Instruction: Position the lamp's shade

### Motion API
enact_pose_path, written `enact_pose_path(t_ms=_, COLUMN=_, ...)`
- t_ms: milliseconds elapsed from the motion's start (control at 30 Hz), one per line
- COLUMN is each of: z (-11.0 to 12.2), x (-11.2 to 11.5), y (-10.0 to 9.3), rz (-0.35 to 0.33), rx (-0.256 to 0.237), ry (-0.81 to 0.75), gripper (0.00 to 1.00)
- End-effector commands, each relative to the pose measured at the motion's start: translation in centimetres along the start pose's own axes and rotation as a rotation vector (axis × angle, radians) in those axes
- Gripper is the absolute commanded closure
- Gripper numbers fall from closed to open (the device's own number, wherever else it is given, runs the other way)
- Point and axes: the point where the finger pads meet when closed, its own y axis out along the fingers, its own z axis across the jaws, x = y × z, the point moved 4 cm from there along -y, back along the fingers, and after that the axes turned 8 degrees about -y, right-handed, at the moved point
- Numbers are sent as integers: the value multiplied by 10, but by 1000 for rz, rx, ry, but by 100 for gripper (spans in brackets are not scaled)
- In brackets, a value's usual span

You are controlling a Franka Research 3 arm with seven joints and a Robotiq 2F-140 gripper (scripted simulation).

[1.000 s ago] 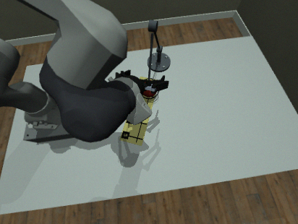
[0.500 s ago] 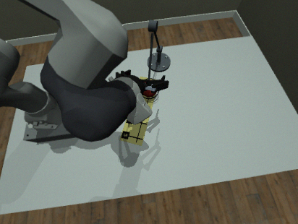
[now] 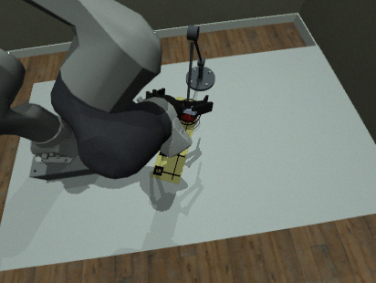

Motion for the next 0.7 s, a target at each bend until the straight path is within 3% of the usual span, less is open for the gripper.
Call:
enact_pose_path(t_ms=0, z=0, x=0, y=0, rz=0, rx=0, ry=0, gripper=0)
enact_pose_path(t_ms=500, z=0, x=0, y=0, rz=0, rx=0, ry=0, gripper=0)
enact_pose_path(t_ms=667, z=2, x=11, y=3, rz=59, rx=14, ry=13, gripper=0)
